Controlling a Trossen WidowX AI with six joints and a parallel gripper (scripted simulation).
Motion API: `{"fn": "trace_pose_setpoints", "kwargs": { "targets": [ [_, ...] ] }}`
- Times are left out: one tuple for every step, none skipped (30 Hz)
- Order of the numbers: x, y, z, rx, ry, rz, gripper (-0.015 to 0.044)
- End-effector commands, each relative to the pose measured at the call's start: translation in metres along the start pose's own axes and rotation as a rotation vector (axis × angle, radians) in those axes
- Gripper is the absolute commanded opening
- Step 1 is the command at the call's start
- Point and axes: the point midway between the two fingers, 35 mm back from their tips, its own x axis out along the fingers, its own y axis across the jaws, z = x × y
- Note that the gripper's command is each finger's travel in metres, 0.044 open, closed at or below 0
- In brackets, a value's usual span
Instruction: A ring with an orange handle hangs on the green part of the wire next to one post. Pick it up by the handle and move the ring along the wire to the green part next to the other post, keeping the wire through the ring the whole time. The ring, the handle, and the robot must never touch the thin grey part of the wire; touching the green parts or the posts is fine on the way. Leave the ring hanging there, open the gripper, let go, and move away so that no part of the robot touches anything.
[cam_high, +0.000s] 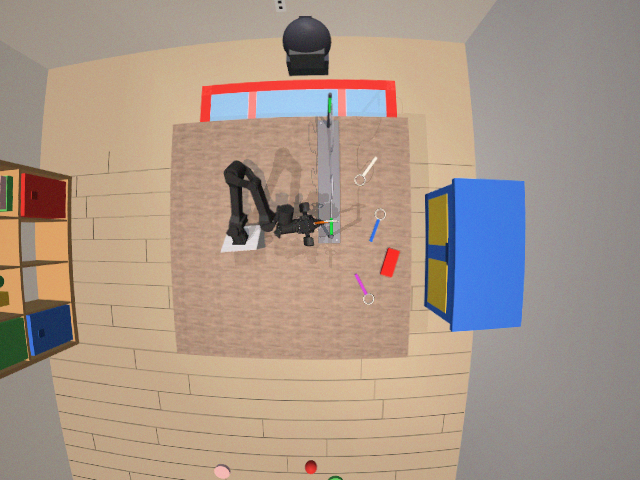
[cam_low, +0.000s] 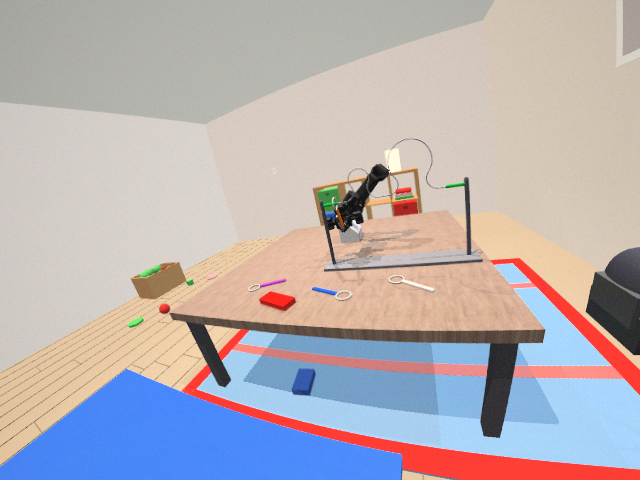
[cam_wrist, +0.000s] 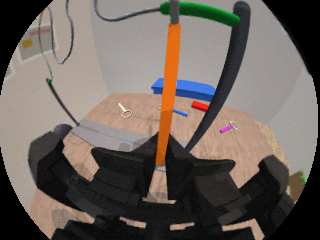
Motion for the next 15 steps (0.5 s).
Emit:
{"fn": "trace_pose_setpoints", "kwargs": {
  "targets": [
    [-0.001,-0.005,0.000,-0.003,0.000,0.001,-0.0150],
    [-0.001,-0.005,0.000,-0.003,0.000,0.001,-0.0150],
    [-0.001,-0.005,-0.001,-0.003,0.000,0.001,-0.0150],
    [0.000,-0.005,-0.001,-0.003,0.000,0.001,-0.0150],
    [0.000,-0.005,-0.002,-0.003,0.000,0.001,-0.0150],
    [0.001,-0.005,-0.003,-0.003,0.000,0.001,-0.0150],
    [0.001,-0.005,-0.005,-0.003,0.000,0.001,-0.0150],
    [0.002,-0.005,-0.006,-0.003,0.000,0.001,-0.0150],
    [0.002,-0.005,-0.007,-0.003,0.000,0.001,-0.0150],
    [0.003,-0.006,-0.009,-0.003,0.000,0.001,-0.0150],
    [0.004,-0.006,-0.010,-0.003,0.000,0.001,-0.0150],
    [0.004,-0.006,-0.012,-0.003,0.000,0.001,-0.0150],
    [0.005,-0.006,-0.013,-0.003,0.000,0.001,-0.0150],
    [0.005,-0.006,-0.015,-0.003,0.000,0.001,-0.0150],
    [0.006,-0.006,-0.016,-0.002,0.000,0.001,-0.0150]
  ]
}}
